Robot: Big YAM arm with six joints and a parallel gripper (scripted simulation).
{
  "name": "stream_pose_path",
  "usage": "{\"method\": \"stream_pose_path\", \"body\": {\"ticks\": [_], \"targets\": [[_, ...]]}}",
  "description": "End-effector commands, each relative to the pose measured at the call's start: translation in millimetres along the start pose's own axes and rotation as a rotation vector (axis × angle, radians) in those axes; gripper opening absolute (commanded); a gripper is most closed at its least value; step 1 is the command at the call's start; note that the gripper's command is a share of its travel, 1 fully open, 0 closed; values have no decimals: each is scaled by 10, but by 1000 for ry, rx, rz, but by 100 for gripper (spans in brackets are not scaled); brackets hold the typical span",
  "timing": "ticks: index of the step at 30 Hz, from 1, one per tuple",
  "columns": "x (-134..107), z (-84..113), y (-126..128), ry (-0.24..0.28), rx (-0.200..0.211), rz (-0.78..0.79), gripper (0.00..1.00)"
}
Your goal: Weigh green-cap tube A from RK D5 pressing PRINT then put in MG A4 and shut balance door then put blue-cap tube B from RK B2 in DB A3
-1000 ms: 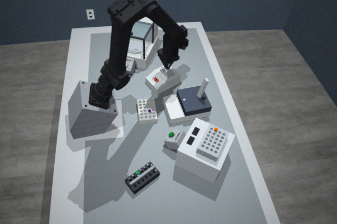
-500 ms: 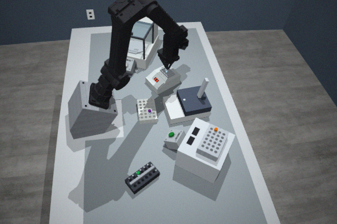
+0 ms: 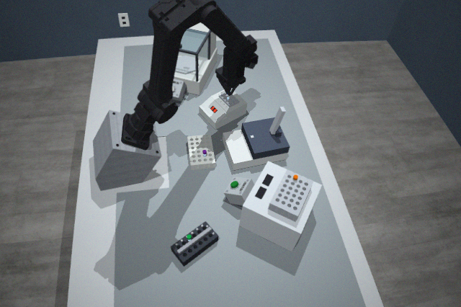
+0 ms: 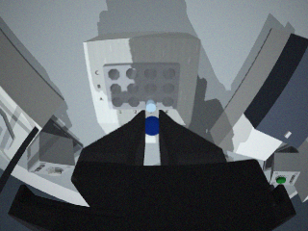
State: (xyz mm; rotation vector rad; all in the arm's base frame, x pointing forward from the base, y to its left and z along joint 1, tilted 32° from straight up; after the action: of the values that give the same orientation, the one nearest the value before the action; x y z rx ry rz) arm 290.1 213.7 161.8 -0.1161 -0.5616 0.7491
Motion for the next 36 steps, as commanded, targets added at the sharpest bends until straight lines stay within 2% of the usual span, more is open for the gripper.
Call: {"method": "stream_pose_path", "body": {"ticks": [1, 36], "targets": [[-27, -95, -25, 11, 0, 1, 9], [-60, -88, -23, 8, -1, -1, 9]]}}
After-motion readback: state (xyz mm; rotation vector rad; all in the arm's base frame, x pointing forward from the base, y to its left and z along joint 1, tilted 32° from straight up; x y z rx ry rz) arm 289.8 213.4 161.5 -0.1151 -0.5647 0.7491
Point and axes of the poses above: the point where the finger pads meet when closed, its own z axis back along the fingers, its own y axis across the jaws, x = y × z, the point moved 2 cm from there along z, back along the fingers, and after that the axes turned 13 degrees about z, right-handed, at the moved point
